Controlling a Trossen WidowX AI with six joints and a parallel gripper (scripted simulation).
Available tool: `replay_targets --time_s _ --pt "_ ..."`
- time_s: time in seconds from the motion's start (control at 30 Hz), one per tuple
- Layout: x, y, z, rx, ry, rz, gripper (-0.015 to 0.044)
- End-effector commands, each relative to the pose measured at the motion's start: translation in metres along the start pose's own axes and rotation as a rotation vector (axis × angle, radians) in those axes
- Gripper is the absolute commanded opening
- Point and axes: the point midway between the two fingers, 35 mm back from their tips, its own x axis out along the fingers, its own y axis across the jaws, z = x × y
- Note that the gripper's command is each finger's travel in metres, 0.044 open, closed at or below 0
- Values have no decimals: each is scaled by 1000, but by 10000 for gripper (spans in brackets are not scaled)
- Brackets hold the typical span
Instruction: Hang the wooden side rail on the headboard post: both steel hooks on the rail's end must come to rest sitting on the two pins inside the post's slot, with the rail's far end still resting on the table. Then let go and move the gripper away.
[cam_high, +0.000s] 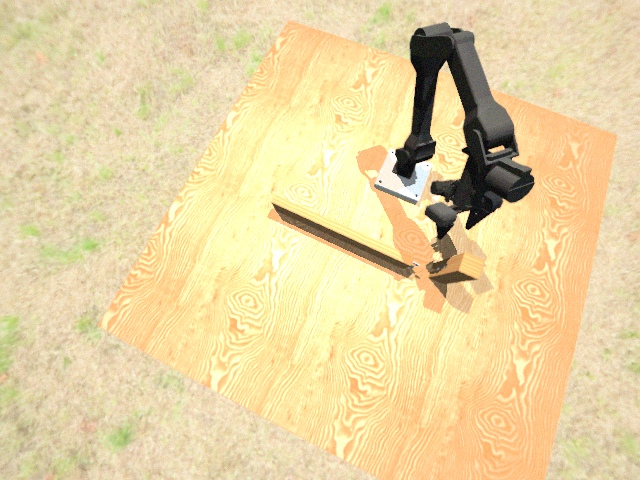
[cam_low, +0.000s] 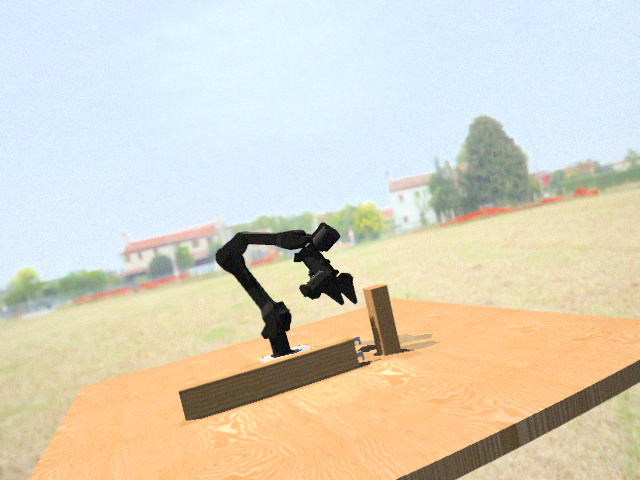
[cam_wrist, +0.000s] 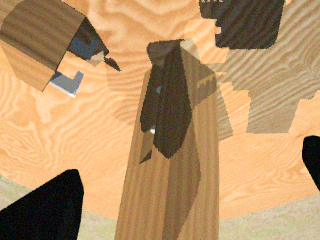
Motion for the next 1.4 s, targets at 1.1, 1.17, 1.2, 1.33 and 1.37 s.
replay_targets --time_s 1.1,1.17,1.2,1.33,1.37 --pt "7 27 4 -575 51 -41 440" --pt "10 31 6 -720 61 -59 440" --pt "11 32 7 -792 69 -68 440" --pt "16 38 11 -1085 113 -94 440" --pt "17 40 12 -1159 128 -98 440"
